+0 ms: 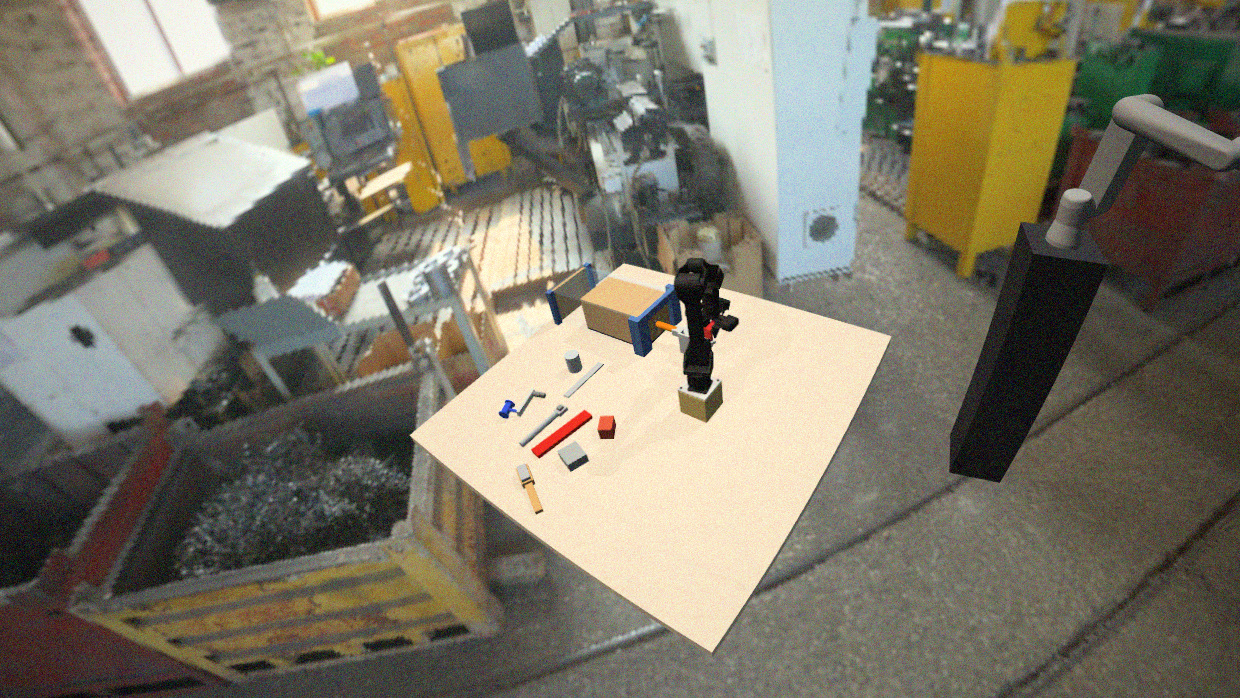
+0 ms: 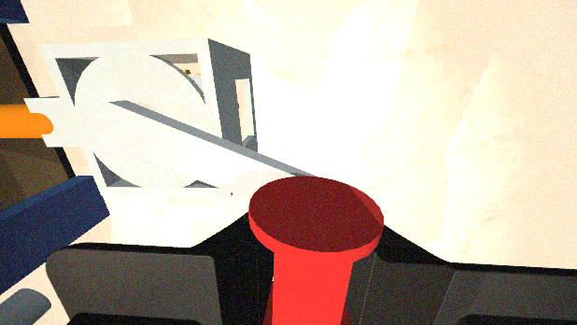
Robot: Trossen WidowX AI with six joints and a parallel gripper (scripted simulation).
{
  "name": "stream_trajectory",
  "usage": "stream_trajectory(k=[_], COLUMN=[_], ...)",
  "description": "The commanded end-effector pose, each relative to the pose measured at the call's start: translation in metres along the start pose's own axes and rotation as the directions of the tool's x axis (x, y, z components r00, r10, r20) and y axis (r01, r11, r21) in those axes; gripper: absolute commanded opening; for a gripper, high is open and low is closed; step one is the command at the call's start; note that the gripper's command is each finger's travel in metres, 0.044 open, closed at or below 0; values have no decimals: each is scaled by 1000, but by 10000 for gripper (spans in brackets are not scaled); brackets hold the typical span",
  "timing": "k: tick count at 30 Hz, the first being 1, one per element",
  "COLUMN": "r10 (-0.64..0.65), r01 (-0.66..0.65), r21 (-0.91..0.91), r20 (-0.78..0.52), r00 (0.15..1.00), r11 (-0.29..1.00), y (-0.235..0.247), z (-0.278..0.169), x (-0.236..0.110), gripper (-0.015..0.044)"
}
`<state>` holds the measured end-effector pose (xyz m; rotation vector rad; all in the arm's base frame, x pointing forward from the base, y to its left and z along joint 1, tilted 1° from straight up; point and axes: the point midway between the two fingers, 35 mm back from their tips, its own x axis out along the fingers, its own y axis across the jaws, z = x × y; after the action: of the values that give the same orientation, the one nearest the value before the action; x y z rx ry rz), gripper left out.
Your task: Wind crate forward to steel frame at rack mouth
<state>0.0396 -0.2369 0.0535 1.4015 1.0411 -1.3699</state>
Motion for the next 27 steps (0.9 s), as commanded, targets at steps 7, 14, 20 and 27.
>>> stream_trajectory(k=[7,14,20,27], r10=[-4,-4,-3,-3], r01=[4,4,3,3], r21=[1,1,1,1], r20=[5,5,3,3], r00=[1000,1000,1000,1000], r11=[1000,1000,1000,1000], y=[-1,-1,1,0], z=[1,1,0,-3], x=[0,-3,-55,-68], gripper=[341,440,440,440])
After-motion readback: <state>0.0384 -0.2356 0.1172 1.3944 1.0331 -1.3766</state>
